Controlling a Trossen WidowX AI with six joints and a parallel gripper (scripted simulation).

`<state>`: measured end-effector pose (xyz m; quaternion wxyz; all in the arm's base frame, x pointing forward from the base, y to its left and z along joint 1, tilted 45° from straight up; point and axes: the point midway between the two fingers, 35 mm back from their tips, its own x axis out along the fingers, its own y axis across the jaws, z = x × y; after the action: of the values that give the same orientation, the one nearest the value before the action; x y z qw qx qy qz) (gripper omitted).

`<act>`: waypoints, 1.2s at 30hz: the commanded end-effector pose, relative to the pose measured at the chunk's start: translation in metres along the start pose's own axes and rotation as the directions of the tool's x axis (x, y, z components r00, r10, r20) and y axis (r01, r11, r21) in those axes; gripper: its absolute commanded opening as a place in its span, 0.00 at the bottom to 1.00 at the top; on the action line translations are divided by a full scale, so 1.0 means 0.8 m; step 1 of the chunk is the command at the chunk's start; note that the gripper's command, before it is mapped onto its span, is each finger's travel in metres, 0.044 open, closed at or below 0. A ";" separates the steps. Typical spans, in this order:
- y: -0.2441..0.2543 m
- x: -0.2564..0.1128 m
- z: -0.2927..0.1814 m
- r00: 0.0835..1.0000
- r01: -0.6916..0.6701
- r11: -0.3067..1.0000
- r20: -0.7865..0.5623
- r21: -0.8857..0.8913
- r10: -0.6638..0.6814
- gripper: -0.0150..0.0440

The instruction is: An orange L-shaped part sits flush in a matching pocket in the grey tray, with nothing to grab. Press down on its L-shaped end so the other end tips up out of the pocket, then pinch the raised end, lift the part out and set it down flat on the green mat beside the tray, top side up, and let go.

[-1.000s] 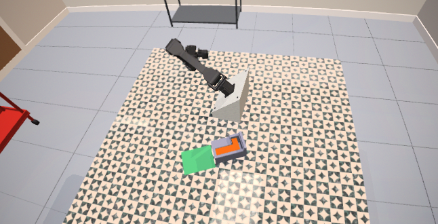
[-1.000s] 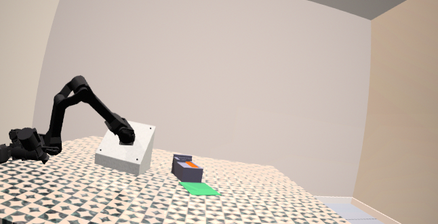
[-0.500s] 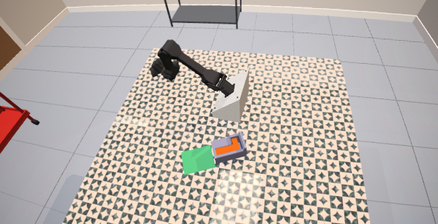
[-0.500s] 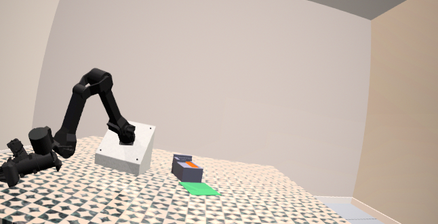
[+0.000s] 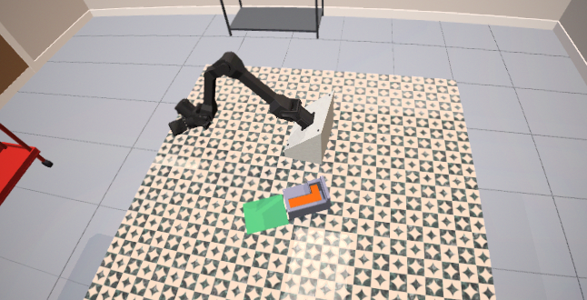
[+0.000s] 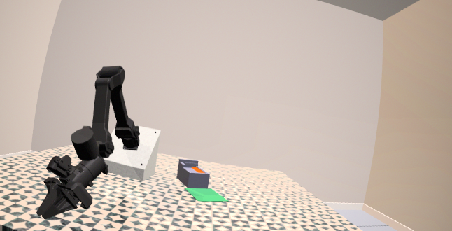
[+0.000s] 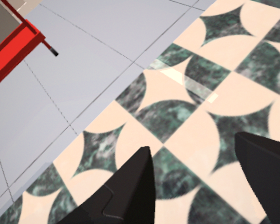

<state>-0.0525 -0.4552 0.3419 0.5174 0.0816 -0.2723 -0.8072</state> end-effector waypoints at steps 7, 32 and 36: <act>0.128 -0.118 -0.104 0.925 -0.241 0.970 -0.305 -0.011 0.226 0.56; 0.170 -0.492 -0.372 0.348 -0.814 0.540 -0.924 -0.216 0.156 0.56; 0.143 -0.566 -0.394 0.275 -0.895 0.380 -0.960 -0.235 0.055 0.56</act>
<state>0.3585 -0.2506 0.1029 0.8037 0.1604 0.3089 -0.4826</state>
